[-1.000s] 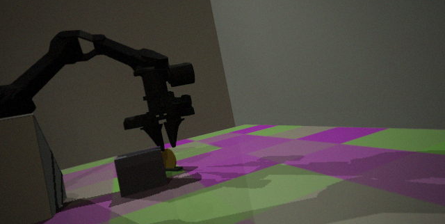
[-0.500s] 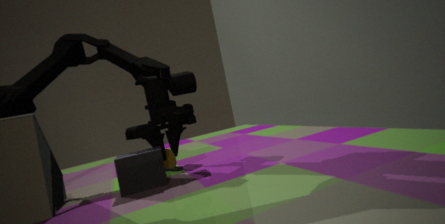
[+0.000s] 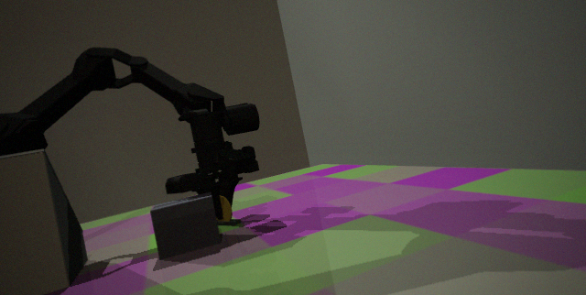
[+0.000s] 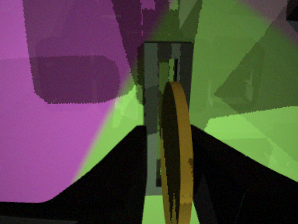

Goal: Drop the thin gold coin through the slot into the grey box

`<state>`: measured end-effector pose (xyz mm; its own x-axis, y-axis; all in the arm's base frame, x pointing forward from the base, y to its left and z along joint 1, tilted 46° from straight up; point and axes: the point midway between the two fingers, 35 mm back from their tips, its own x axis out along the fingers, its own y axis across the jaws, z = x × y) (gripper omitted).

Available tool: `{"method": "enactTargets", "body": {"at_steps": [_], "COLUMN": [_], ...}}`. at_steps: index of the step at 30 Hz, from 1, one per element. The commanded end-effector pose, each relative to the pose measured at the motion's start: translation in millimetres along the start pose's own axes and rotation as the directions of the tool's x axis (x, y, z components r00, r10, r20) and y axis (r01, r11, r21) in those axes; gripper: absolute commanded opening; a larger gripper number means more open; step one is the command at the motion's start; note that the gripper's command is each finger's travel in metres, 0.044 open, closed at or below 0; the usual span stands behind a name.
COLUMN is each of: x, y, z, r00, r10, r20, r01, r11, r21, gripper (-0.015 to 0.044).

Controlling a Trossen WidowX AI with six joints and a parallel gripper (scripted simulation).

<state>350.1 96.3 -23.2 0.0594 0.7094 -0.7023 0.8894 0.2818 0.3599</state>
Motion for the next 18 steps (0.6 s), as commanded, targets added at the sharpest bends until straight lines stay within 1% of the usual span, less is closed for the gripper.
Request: {"method": "enactTargets", "body": {"at_steps": [1,11,14,18], "x": [2,2,-2,-12], "y": [-1,-1,0,1], "z": [-1,-1,2,4], "r00": [1.0,1.0,1.0,1.0], "r10": [-0.001,0.0,0.007,0.006], "r20": [-0.005,-0.003,0.02,0.023], "r01": [0.001,0.0,-0.007,-0.005], "r11": [1.0,1.0,0.999,0.999], "r21": [0.004,0.001,-0.034,-0.036], "gripper": [0.0,0.0,0.0,0.0]}}
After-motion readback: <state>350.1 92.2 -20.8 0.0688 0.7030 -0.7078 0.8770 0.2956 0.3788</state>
